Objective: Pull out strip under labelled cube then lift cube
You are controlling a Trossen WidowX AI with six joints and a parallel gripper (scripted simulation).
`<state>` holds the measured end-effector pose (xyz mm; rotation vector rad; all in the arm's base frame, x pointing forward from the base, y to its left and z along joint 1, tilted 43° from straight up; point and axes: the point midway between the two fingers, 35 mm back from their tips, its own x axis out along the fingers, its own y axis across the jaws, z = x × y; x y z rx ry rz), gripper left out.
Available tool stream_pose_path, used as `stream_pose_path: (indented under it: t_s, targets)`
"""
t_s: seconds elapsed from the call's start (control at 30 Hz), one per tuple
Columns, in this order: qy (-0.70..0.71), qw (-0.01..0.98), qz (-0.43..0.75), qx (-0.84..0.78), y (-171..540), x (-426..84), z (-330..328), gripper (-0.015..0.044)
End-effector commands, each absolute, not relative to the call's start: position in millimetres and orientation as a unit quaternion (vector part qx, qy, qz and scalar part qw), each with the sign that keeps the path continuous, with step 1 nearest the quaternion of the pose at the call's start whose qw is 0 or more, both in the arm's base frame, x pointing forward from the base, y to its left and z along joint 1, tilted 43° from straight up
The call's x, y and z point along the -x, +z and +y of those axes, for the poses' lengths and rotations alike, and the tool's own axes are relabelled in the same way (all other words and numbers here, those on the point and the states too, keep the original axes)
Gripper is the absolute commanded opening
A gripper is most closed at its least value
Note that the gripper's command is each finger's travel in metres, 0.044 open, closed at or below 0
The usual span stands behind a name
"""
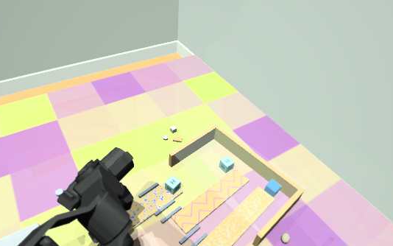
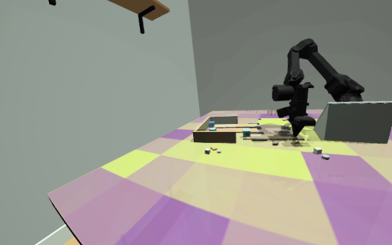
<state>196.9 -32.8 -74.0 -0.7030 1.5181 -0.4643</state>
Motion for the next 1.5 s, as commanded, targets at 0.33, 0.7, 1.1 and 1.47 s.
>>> stream_pose_path:
  t_s: [0.33,0.7,1.1,1.47]
  targets:
    - [-0.204,0.638,0.676,0.308,-44.7,-198.1,-4.9,0.0000]
    - [-0.153,0.614,0.689,0.354,-46.5,-221.8,-1.8,0.0157]
    - [-0.154,0.615,0.688,0.353,-45.2,-263.7,8.3,0.0440]
    - [-0.154,0.615,0.688,0.353,-44.0,-301.9,16.7,0.0440]
